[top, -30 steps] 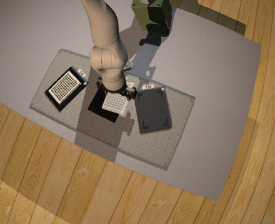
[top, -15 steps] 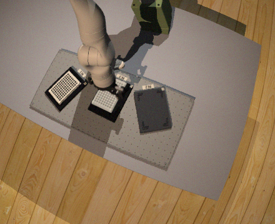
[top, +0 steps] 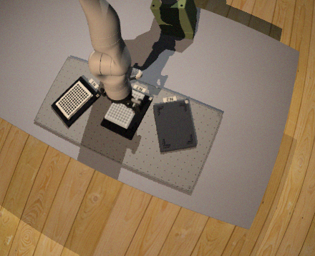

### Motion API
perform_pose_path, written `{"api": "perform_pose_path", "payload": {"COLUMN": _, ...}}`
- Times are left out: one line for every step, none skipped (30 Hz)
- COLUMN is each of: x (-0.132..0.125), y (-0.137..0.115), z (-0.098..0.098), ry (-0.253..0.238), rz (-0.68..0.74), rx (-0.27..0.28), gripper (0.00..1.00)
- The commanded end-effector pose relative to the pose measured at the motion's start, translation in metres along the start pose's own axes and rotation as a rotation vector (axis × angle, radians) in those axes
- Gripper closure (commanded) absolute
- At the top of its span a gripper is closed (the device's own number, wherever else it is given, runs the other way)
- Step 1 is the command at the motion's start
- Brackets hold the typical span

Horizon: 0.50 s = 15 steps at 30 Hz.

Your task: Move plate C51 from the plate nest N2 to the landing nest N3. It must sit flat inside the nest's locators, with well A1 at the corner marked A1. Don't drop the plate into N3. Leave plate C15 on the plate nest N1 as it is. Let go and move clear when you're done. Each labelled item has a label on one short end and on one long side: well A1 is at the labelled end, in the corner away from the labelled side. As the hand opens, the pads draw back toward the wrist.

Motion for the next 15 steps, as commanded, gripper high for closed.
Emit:
{"api": "perform_pose_path", "payload": {"x": 0.0, "y": 0.001, "z": -0.001, "ry": 0.001, "rz": 0.0, "rx": -0.002, "gripper": 1.0}}
{"api": "perform_pose_path", "payload": {"x": 0.0, "y": 0.001, "z": -0.001, "ry": 0.001, "rz": 0.0, "rx": -0.002, "gripper": 1.0}}
{"api": "perform_pose_path", "payload": {"x": 0.0, "y": 0.001, "z": 0.001, "ry": 0.001, "rz": 0.0, "rx": -0.002, "gripper": 1.0}}
{"api": "perform_pose_path", "payload": {"x": 0.0, "y": 0.001, "z": 0.002, "ry": 0.001, "rz": 0.0, "rx": -0.002, "gripper": 1.0}}
{"api": "perform_pose_path", "payload": {"x": 0.0, "y": 0.001, "z": 0.003, "ry": 0.001, "rz": 0.0, "rx": -0.002, "gripper": 1.0}}
{"api": "perform_pose_path", "payload": {"x": 0.0, "y": 0.001, "z": 0.005, "ry": 0.001, "rz": 0.0, "rx": -0.002, "gripper": 1.0}}
{"api": "perform_pose_path", "payload": {"x": 0.0, "y": 0.0, "z": 0.006, "ry": 0.001, "rz": 0.0, "rx": -0.002, "gripper": 1.0}}
{"api": "perform_pose_path", "payload": {"x": 0.0, "y": 0.0, "z": 0.007, "ry": 0.001, "rz": 0.0, "rx": -0.002, "gripper": 1.0}}
{"api": "perform_pose_path", "payload": {"x": 0.0, "y": 0.0, "z": 0.009, "ry": 0.001, "rz": 0.0, "rx": -0.002, "gripper": 1.0}}
{"api": "perform_pose_path", "payload": {"x": 0.0, "y": 0.0, "z": 0.01, "ry": 0.001, "rz": 0.0, "rx": -0.002, "gripper": 1.0}}
{"api": "perform_pose_path", "payload": {"x": 0.0, "y": 0.0, "z": 0.011, "ry": 0.001, "rz": 0.0, "rx": -0.002, "gripper": 1.0}}
{"api": "perform_pose_path", "payload": {"x": 0.0, "y": 0.0, "z": 0.011, "ry": 0.001, "rz": 0.0, "rx": -0.002, "gripper": 1.0}}
{"api": "perform_pose_path", "payload": {"x": 0.0, "y": 0.0, "z": 0.011, "ry": 0.001, "rz": 0.0, "rx": -0.002, "gripper": 1.0}}
{"api": "perform_pose_path", "payload": {"x": 0.0, "y": 0.0, "z": 0.013, "ry": 0.001, "rz": 0.0, "rx": -0.002, "gripper": 1.0}}
{"api": "perform_pose_path", "payload": {"x": 0.0, "y": 0.0, "z": 0.014, "ry": 0.001, "rz": 0.0, "rx": -0.002, "gripper": 1.0}}
Point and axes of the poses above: the point where the finger pads meet when closed, its own z axis out along the fingers, its own x axis across the jaws, y = z × x, the point moved 2 cm from there along -z, back along the fingers
